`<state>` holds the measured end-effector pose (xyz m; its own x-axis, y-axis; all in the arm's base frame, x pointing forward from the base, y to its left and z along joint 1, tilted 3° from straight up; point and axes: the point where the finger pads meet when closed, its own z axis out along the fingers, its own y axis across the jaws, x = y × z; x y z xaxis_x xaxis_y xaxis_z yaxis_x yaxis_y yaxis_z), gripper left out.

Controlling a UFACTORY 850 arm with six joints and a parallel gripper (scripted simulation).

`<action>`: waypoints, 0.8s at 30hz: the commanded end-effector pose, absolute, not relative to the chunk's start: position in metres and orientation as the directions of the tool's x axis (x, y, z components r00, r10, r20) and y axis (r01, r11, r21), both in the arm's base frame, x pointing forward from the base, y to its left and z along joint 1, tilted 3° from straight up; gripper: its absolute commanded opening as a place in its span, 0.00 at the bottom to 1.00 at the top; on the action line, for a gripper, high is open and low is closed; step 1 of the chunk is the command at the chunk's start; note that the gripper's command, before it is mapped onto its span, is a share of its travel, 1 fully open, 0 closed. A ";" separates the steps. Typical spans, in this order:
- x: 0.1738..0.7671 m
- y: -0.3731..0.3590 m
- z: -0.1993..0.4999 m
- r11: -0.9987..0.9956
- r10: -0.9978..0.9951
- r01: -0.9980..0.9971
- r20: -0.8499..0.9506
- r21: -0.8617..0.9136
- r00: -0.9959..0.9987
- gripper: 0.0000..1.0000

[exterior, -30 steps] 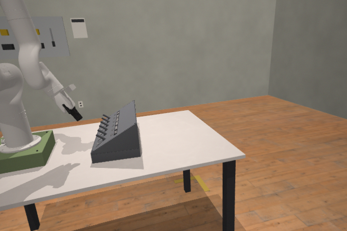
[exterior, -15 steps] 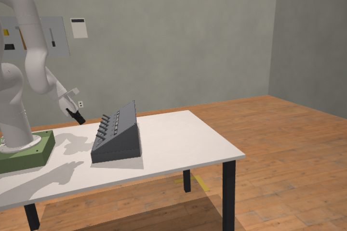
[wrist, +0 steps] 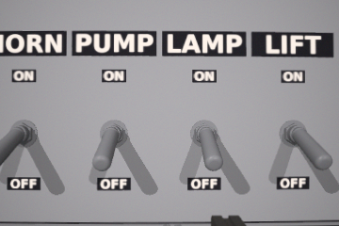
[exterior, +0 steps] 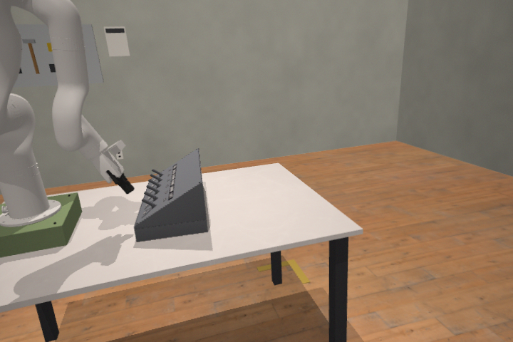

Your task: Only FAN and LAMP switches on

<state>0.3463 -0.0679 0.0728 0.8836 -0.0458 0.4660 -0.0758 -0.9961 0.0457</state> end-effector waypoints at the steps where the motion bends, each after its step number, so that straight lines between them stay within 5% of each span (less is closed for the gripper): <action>1: 0.356 -0.069 0.058 -0.996 -0.046 -0.076 0.469 0.046 0.882 0.00; 24: 0.368 -0.071 0.035 -0.996 -0.046 -0.076 0.469 0.046 0.882 0.00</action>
